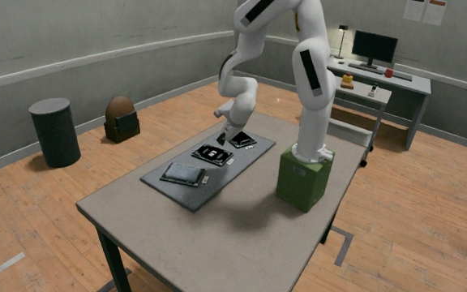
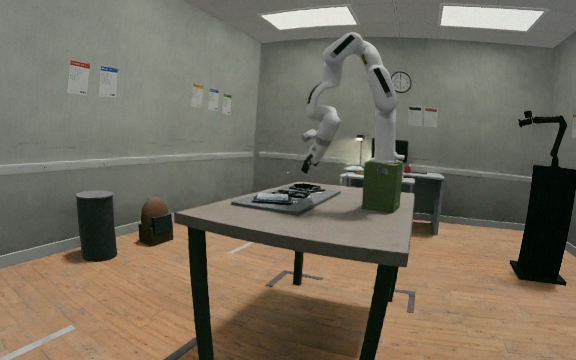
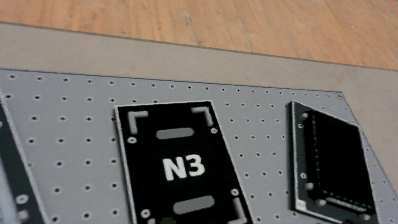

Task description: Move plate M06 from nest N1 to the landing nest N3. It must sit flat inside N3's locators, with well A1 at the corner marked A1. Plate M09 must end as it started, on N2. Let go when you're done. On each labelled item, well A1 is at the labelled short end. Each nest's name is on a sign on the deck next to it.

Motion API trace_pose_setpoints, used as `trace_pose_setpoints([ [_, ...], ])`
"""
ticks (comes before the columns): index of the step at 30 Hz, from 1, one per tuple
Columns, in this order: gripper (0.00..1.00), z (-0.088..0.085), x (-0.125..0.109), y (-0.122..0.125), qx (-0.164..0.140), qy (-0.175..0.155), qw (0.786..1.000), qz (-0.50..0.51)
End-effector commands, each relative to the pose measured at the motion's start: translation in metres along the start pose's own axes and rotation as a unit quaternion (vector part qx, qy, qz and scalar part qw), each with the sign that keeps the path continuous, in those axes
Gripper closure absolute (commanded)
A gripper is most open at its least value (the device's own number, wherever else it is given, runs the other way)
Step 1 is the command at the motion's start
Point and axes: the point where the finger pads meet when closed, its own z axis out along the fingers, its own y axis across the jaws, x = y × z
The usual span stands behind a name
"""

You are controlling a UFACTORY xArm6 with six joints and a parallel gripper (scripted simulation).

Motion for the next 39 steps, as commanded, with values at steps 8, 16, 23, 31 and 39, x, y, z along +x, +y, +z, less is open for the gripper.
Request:
trace_pose_setpoints([
  [8,0.0,0.02,0.014,0.026,-0.065,-0.057,0.996,0.001],
  [16,0.0,0.032,0.02,0.043,-0.091,-0.106,0.99,0.005],
  [23,0.0,0.042,0.024,0.058,-0.1,-0.144,0.984,0.01],
  [31,0.0,0.052,0.028,0.072,-0.1,-0.194,0.976,0.019],
  [39,0.0,0.063,0.032,0.087,-0.091,-0.229,0.969,0.028],
])
